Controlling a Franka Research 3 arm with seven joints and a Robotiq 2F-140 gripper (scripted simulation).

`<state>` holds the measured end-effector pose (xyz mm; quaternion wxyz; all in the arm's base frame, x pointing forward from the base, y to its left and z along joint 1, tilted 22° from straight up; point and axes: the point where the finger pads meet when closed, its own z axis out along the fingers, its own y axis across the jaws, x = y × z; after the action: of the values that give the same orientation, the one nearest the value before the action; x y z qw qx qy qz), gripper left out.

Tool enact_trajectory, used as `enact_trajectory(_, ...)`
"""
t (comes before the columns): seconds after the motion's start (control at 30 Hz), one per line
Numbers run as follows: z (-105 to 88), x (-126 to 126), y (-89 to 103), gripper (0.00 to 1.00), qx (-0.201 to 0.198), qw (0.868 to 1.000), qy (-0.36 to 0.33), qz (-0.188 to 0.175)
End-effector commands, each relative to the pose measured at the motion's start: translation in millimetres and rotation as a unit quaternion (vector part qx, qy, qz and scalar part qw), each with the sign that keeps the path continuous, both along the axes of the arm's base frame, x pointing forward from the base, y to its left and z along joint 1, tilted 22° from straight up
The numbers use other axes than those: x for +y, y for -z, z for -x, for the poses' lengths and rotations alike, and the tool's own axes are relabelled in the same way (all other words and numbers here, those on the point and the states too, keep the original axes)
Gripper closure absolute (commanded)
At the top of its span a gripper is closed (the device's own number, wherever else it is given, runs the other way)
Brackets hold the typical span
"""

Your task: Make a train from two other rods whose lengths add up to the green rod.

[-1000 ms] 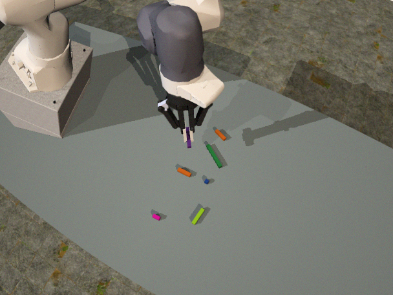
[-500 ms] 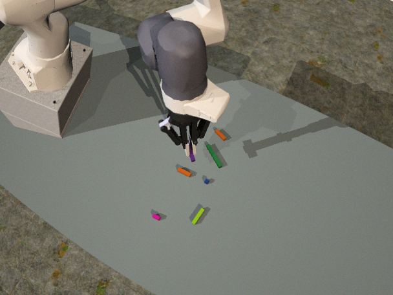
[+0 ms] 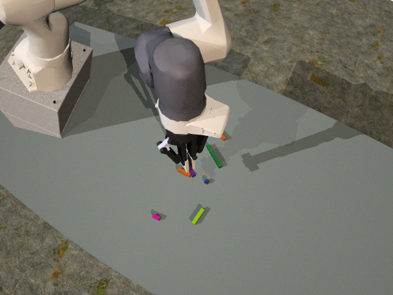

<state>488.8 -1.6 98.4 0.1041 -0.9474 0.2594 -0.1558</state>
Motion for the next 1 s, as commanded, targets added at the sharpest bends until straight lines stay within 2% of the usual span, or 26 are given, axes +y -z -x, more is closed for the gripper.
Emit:
enact_trajectory(0.0,-0.8,-3,1.2,0.97,-0.016,0.997,-0.07,0.009)
enact_trajectory(0.5,-14.9,-53,1.1,0.97,-0.029,0.986,-0.16,0.048)
enact_trajectory(0.57,-14.9,-53,1.1,0.97,-0.029,0.986,-0.16,0.048)
enact_trajectory(0.97,-20.6,-98,2.8,0.97,-0.036,0.969,-0.229,0.082)
